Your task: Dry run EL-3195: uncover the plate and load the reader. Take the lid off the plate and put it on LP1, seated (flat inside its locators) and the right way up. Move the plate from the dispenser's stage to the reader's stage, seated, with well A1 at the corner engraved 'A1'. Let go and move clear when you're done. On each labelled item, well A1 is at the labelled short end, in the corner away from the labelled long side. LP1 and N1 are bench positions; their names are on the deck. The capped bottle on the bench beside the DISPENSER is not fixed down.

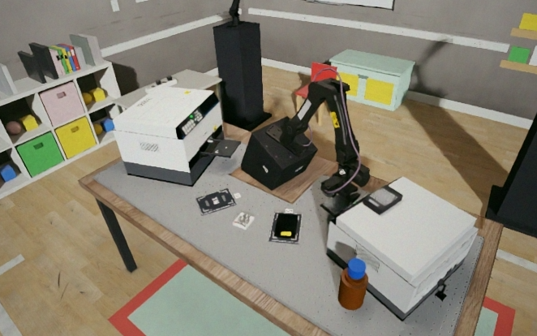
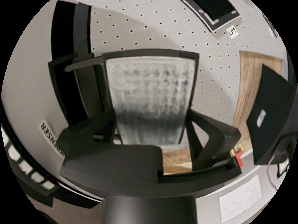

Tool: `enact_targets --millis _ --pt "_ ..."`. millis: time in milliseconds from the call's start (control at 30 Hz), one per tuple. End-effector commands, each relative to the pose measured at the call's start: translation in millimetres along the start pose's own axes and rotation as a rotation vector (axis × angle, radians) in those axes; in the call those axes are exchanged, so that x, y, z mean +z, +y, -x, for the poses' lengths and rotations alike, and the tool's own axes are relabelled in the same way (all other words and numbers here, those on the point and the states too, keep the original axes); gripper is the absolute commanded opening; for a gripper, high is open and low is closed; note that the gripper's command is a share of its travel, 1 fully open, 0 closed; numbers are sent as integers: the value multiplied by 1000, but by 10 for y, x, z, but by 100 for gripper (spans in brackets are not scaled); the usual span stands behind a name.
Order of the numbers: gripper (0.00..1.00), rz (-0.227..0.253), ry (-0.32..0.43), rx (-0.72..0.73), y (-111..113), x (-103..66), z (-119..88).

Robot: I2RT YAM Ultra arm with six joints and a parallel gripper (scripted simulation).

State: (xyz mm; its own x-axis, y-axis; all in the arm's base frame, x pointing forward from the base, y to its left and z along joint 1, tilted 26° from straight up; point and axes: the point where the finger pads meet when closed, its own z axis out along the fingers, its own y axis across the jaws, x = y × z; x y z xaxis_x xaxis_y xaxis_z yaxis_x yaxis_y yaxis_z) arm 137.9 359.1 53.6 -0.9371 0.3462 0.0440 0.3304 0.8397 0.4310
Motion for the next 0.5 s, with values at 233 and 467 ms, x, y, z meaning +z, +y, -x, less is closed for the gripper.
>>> enact_targets --millis 233,467 --pt "86 26 -14 3 76 -124 8" --pt "86 36 -15 2 114 -154 11"
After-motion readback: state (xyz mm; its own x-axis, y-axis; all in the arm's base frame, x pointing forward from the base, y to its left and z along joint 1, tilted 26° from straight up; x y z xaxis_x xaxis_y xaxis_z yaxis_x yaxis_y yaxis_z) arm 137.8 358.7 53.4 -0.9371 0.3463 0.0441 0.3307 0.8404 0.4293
